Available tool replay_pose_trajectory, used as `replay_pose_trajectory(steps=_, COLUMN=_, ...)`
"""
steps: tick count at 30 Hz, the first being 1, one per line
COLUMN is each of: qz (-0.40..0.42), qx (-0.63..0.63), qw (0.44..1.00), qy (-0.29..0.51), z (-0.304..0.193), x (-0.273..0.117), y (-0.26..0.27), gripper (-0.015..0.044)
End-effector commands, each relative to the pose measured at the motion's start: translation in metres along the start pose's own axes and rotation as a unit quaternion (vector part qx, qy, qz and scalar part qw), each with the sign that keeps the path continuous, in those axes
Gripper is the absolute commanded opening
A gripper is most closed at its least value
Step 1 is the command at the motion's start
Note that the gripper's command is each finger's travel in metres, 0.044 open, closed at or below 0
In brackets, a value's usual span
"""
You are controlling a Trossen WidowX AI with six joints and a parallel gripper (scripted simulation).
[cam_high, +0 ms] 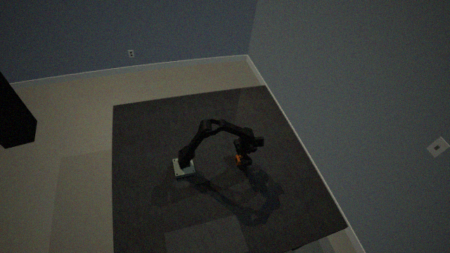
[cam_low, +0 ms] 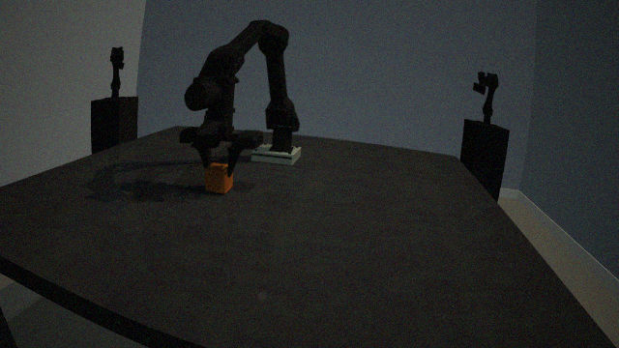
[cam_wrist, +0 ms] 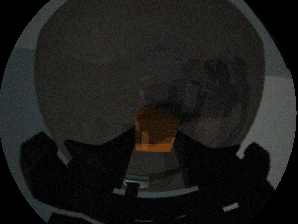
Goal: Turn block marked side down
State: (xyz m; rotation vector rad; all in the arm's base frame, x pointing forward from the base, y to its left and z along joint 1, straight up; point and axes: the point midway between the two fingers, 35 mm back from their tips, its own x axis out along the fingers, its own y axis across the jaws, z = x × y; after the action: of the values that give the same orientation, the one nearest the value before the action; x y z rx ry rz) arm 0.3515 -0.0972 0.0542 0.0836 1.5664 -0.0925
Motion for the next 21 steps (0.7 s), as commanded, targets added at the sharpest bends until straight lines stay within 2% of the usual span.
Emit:
replay_pose_trajectory(steps=1, qz=-0.003, qx=0.001, qw=1.000, qy=-0.015, z=0.0045, x=-0.0203, y=-0.0008, gripper=0.0000)
replay_pose_trajectory(steps=9, qz=-0.003, qx=0.001, qw=1.000, qy=-0.020, z=0.0047, x=-0.0198, y=-0.0008, gripper=0.0000)
replay_pose_trajectory(steps=21, qz=-0.001, qx=0.004, qw=0.994, qy=-0.110, z=0.0070, x=-0.0143, y=-0.0016, gripper=0.0000)
